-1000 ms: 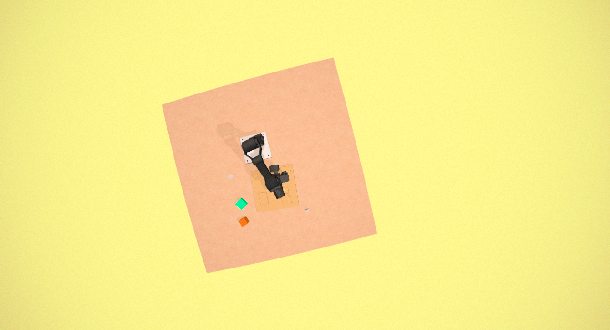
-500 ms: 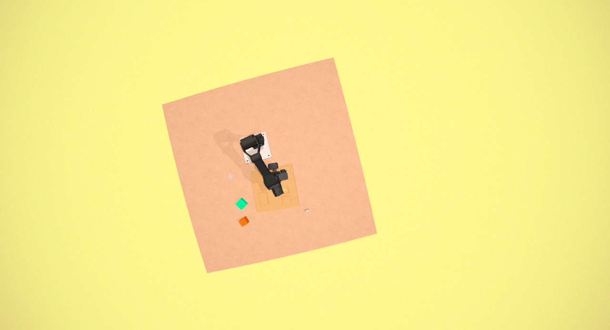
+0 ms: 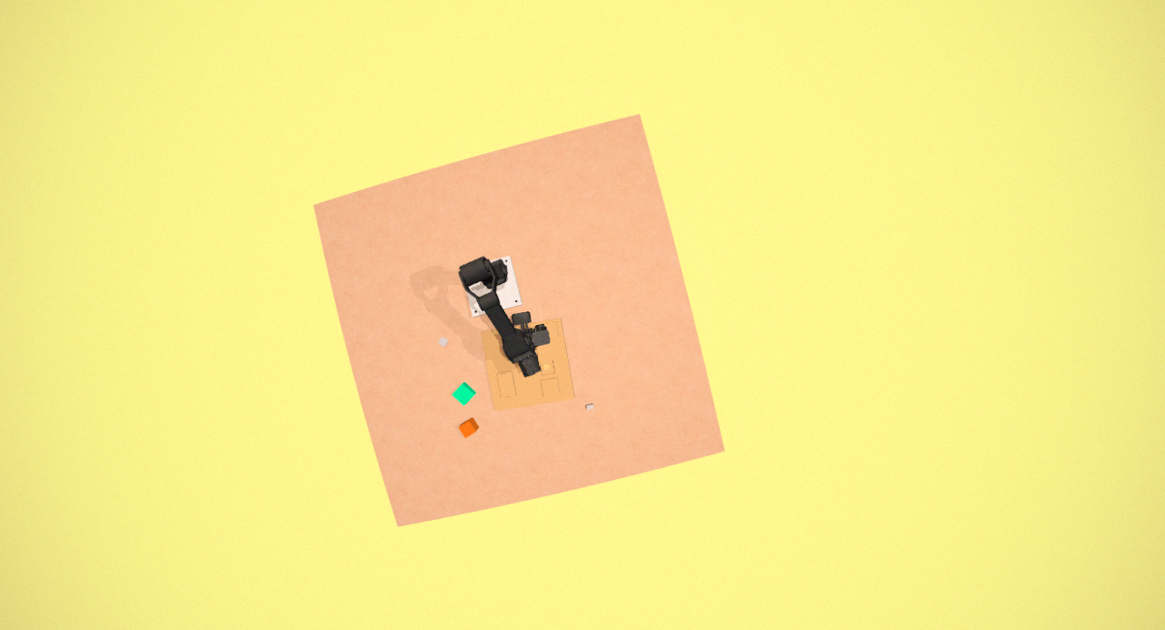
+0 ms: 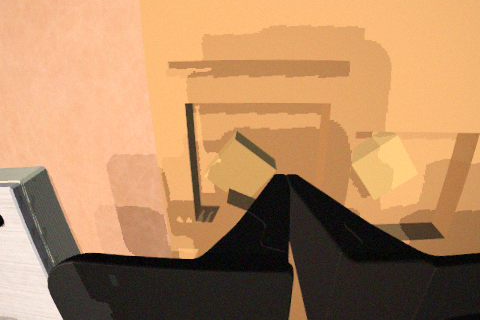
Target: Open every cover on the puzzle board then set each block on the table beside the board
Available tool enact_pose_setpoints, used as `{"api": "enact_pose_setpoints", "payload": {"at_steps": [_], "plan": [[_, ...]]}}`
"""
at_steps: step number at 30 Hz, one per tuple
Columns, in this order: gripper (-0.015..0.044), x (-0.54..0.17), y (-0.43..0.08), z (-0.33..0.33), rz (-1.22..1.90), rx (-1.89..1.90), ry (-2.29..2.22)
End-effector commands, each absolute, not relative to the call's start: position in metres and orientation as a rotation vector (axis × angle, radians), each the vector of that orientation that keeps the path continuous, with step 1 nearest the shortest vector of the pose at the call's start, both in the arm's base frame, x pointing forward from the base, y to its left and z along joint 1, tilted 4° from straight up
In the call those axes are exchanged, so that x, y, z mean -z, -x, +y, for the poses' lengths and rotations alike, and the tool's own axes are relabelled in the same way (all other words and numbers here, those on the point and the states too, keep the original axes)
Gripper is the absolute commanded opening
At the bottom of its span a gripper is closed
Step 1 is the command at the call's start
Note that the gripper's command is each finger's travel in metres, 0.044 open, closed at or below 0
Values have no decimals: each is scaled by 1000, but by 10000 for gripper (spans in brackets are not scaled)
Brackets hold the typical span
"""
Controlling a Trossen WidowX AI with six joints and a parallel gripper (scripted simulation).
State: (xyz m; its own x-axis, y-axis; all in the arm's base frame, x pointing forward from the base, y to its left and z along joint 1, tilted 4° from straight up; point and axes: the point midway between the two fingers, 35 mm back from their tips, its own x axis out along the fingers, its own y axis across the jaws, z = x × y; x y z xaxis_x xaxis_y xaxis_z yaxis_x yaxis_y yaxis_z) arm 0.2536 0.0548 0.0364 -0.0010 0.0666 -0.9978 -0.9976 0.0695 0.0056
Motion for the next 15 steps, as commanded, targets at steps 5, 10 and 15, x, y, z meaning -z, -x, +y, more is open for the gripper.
{"api": "enact_pose_setpoints", "payload": {"at_steps": [5,10,15], "plan": [[0,-37,-244,48,1190,-1190,1109],[0,-37,-240,45,1190,-1190,1109],[0,-36,-238,41,1191,-1190,1109]]}}
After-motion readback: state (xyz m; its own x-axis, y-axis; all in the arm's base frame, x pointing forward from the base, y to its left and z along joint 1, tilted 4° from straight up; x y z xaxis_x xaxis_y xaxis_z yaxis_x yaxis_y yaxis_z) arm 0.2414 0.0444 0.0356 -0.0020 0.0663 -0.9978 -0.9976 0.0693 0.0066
